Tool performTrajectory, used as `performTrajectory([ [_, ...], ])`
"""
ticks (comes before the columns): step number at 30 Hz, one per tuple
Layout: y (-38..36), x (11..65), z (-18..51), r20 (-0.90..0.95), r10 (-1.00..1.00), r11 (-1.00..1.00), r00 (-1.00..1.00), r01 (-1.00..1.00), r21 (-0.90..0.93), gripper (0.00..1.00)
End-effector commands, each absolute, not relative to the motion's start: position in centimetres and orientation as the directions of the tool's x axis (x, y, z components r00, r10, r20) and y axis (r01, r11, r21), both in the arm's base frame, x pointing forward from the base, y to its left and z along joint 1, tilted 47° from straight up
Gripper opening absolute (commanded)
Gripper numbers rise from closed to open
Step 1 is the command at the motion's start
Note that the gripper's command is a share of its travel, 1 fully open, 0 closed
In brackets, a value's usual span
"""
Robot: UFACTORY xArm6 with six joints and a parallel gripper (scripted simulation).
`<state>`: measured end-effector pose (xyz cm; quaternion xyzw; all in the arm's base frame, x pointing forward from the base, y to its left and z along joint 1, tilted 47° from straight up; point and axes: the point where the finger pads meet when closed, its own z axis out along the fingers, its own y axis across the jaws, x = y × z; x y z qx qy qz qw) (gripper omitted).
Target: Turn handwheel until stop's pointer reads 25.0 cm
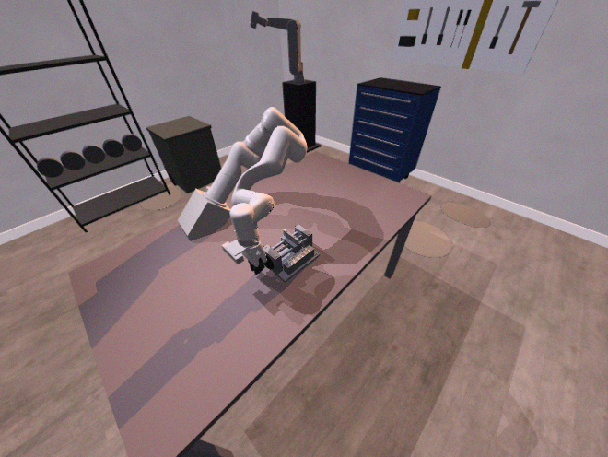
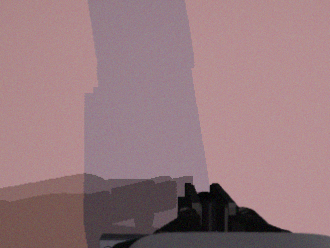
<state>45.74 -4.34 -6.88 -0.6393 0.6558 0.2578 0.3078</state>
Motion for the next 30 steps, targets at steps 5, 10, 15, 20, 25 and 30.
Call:
performTrajectory([
  [5, -4.2, 47.2, -7.1, -0.733, -0.681, 0.051, 0.008, -0.997, -0.058, 0.06],
  [10, -4.2, 47.7, -7.0, -0.733, -0.681, 0.051, 0.008, -0.997, -0.058, 0.06],
  [15, -4.4, 48.4, -6.9, -0.733, -0.681, 0.051, 0.008, -0.997, -0.058, 0.06],
  [20, -4.7, 49.0, -6.6, -0.733, -0.681, 0.051, 0.008, -0.997, -0.058, 0.06],
  [25, -5.0, 49.5, -6.2, -0.733, -0.681, 0.051, 0.008, -0.997, -0.058, 0.06],
  [30, -5.7, 49.9, -5.6, -0.733, -0.681, 0.051, 0.008, -0.997, -0.058, 0.06],
])
